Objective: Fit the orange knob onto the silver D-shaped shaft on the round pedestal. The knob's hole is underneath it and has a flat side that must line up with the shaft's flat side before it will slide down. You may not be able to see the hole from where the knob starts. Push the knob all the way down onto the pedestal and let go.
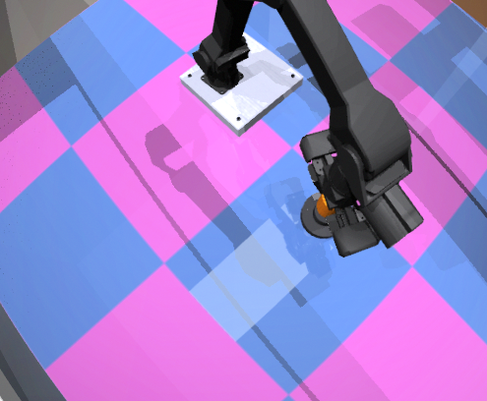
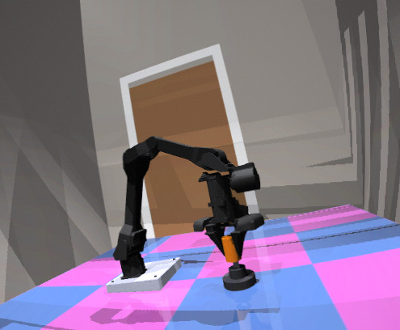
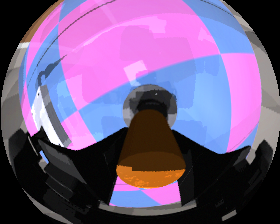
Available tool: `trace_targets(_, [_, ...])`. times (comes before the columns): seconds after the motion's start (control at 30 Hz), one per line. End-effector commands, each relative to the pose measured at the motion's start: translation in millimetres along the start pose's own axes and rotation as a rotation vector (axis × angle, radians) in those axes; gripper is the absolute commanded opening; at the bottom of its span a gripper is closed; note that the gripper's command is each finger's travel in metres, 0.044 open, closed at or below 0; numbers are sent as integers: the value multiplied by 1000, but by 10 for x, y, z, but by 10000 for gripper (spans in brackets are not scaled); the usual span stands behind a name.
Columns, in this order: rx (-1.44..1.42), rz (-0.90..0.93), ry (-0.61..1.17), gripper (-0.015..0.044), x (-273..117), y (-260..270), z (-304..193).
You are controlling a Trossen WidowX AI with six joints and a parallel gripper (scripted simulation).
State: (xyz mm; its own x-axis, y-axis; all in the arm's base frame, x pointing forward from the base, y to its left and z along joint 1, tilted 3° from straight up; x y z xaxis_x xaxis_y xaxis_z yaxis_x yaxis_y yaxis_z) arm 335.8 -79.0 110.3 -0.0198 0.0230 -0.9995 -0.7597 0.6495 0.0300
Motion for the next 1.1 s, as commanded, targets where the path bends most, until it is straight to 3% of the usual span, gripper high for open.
trace_targets(0.0, [-86, -6, 0, 0, -24, -14, 4])
trace_targets(1.07, [-112, -6, 0, 0, -20, -24, 7])
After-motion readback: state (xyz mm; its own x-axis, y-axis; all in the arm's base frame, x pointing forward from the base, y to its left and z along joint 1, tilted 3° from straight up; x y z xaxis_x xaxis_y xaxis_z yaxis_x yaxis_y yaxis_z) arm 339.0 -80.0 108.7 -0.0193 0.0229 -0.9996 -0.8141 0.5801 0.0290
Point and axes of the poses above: the point midway between the two fingers, 35 mm back from their tips, its own x axis out along the fingers, its own y axis across the jaws, z = x × y, the point moved 4 cm from there along -x, back along the fingers, and after that the axes turned 11 degrees about x, right-handed, at the moved point
